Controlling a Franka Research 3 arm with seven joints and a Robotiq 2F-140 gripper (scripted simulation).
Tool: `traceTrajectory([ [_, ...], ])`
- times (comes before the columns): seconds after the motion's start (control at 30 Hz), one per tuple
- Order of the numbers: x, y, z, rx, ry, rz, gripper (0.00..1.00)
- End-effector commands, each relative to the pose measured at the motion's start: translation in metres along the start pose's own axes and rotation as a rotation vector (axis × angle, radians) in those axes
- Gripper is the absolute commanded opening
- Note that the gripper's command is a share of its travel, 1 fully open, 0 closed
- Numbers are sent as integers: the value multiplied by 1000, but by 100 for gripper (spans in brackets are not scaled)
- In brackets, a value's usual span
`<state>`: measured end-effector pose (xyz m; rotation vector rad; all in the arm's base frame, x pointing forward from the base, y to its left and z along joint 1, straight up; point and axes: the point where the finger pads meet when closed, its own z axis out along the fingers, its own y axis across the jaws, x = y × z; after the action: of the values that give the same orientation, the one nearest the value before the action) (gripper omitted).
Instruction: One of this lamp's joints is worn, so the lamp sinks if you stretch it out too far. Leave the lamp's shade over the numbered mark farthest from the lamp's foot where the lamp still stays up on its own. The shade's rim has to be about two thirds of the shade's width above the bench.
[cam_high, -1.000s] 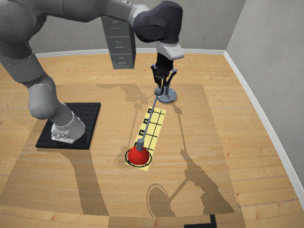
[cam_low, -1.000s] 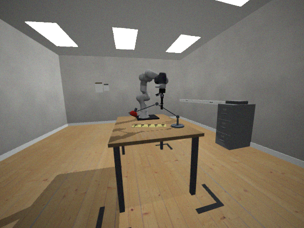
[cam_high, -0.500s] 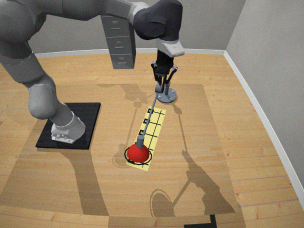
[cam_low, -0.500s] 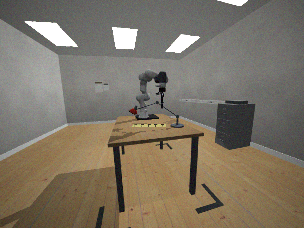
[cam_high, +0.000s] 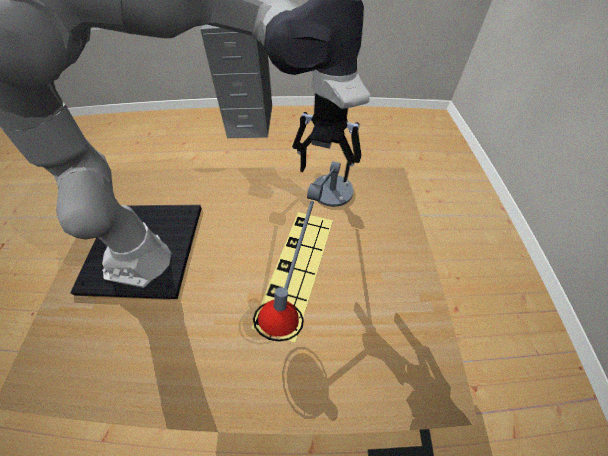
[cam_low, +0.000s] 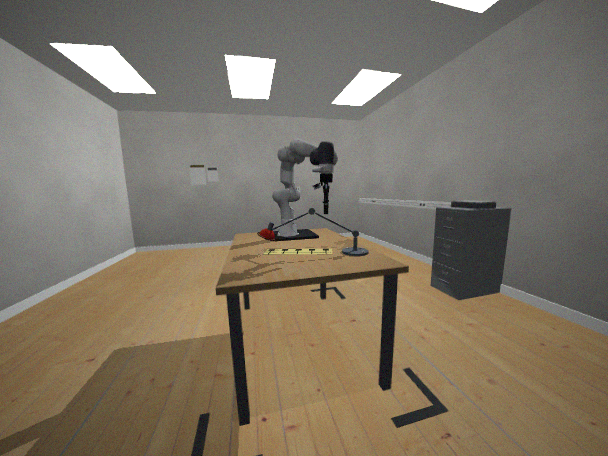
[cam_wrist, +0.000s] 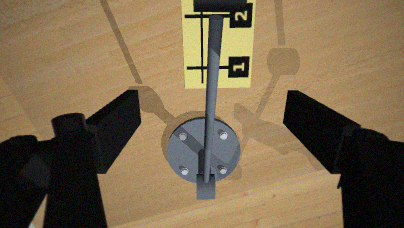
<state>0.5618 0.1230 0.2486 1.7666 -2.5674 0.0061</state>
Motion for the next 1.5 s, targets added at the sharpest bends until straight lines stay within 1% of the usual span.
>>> traceTrajectory([
  [0.0, 6, 1, 8, -13, 10, 7, 100],
  [0.1, 7, 1, 9, -15, 12, 8, 100],
  [0.6, 5, 1, -56, -7, 6, 5, 100],
  [0.67, 5, 1, -56, -7, 6, 5, 100],
  [1.17, 3, -4, -114, 13, -13, 6, 100],
  [1.47, 1, -6, -114, 22, -19, 6, 100],
])
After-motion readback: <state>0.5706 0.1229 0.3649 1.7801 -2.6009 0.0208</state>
